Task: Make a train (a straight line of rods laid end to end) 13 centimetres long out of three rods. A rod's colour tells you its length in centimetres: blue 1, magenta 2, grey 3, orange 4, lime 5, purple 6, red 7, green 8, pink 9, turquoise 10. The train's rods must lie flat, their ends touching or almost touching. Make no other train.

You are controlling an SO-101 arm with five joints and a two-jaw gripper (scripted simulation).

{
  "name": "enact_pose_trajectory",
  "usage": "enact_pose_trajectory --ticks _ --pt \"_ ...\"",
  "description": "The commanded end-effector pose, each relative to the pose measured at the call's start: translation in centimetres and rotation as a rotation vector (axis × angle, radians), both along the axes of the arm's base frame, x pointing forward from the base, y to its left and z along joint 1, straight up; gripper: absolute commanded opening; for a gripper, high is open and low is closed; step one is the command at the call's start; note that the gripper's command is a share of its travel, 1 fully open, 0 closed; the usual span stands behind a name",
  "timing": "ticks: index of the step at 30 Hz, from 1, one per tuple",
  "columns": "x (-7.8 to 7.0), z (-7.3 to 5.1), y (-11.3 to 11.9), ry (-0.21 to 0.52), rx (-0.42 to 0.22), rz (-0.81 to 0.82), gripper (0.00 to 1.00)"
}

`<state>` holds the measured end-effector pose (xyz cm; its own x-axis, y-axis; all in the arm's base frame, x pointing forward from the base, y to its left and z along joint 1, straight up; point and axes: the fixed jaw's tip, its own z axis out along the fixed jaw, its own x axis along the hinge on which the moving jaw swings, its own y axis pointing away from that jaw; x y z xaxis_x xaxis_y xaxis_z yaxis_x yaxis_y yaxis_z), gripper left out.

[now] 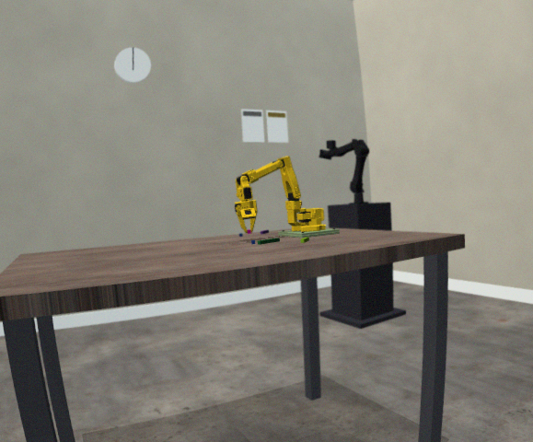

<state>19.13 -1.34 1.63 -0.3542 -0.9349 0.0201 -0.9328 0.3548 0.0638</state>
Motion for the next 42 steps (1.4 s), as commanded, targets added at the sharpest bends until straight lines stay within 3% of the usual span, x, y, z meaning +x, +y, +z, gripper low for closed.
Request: enact_pose_trajectory --ticks 1,14,39,40,42 --pt "-0.2 0.2 2.3 -0.030 0.003 0.166 0.00" --pt "-2.0 0.0 6.0 -0.029 0.012 0.488 0.00" --pt "-2.1 0.0 6.3 -0.029 0.012 0.508 0.00" --pt "-1.7 0.7 6.6 -0.077 0.014 0.535 0.00" --pt "-1.7 0.7 6.6 -0.077 0.014 0.535 0.00"
